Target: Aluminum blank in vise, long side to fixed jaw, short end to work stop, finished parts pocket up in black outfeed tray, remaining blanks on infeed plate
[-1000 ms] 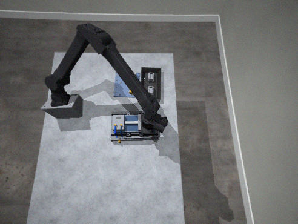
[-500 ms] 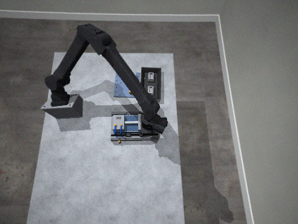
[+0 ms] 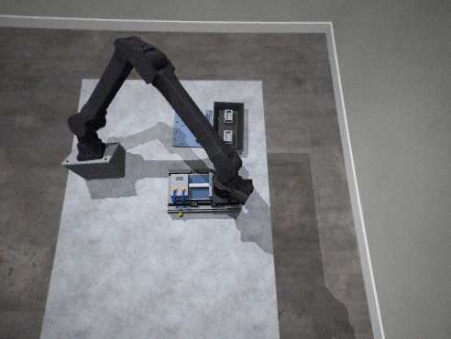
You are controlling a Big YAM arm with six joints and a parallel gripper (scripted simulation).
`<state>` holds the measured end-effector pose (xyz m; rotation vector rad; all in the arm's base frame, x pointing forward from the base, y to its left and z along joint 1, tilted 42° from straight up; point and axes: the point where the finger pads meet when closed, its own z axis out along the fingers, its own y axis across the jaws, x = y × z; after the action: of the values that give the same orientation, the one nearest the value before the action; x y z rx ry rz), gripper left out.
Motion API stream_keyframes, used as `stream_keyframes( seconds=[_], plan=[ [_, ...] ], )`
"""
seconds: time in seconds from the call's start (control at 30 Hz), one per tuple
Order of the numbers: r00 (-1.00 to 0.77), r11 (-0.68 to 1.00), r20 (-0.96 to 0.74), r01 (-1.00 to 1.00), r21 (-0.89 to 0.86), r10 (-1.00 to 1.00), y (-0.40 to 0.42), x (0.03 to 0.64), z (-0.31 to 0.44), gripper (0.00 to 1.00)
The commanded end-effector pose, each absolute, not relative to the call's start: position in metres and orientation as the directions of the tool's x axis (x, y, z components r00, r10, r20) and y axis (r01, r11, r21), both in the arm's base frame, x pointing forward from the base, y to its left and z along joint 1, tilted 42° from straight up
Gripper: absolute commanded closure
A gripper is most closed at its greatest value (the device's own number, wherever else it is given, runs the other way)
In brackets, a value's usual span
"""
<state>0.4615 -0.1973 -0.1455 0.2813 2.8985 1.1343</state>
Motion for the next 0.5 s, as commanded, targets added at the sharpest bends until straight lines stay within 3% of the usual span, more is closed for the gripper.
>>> stream_keyframes(
  seconds=[0.0, 0.47],
  plan=[
    [-0.981, 0.738, -0.004, 0.143, 0.660, 0.193, -0.232, 0.473, -0.118, 1.00],
    [-0.981, 0.743, -0.015, 0.137, 0.655, 0.193, -0.257, 0.471, -0.086, 1.00]
  ],
)
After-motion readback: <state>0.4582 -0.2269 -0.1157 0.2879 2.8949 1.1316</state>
